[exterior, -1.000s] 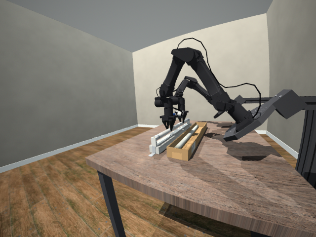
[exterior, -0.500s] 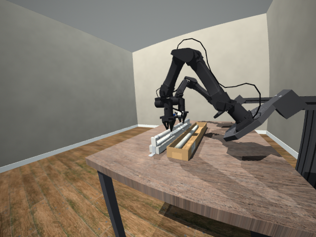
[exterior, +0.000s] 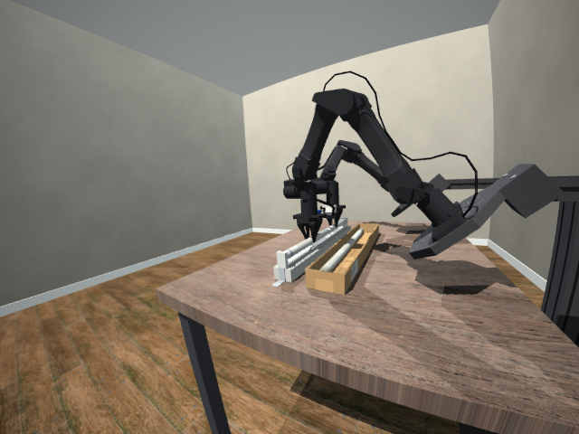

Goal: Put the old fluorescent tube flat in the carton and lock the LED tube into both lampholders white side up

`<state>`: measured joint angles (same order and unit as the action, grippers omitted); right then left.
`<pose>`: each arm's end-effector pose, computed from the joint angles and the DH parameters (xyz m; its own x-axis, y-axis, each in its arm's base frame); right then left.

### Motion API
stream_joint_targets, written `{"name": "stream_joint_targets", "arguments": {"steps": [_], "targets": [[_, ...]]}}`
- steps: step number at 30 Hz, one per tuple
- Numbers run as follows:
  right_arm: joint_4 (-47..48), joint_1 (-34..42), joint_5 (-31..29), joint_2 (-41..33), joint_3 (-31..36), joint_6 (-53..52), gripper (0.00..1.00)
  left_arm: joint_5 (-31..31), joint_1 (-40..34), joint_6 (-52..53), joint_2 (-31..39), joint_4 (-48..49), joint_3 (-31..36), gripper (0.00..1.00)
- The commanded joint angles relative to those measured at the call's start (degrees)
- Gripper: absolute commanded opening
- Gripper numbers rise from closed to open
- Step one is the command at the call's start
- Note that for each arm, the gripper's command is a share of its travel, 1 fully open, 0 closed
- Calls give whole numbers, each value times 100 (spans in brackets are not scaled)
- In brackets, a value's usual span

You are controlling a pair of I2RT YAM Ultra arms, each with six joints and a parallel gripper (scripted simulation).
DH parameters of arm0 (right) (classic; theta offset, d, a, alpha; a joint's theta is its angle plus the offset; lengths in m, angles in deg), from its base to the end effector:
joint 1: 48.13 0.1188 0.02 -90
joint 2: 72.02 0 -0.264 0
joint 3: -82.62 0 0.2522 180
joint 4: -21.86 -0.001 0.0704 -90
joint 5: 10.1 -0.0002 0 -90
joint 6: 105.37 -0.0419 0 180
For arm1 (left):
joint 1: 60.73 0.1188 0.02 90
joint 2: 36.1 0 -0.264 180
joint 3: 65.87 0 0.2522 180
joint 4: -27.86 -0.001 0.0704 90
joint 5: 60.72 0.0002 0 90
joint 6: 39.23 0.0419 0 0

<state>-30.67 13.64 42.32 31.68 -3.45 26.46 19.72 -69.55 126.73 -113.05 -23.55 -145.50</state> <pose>0.1909 0.3037 0.2014 0.0688 -0.9892 0.1297 -0.7441 -0.1375 -0.6538 0.2837 -0.0360 0.3037 -0.1385 0.9896 -0.0389 0.7310 0.1287 0.6702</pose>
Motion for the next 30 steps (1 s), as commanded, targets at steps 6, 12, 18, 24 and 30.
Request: {"name": "stream_joint_targets", "arguments": {"steps": [6, 12, 18, 24, 30], "targets": [[101, 128, 100, -15, -231, 15, 11, 64, 1, 73, 138, -53, 53, 11], [102, 128, 101, -16, -231, 12, 11, 65, 1, 73, 136, -41, 56, 49], [102, 128, 101, -16, -231, 12, 11, 65, 1, 64, 136, -41, 56, 49], [102, 128, 101, -16, -231, 12, 49, 65, 1, 64, 136, -41, 56, 49], [103, 128, 101, -16, -231, 12, 49, 65, 1, 64, 136, -41, 56, 49]]}}
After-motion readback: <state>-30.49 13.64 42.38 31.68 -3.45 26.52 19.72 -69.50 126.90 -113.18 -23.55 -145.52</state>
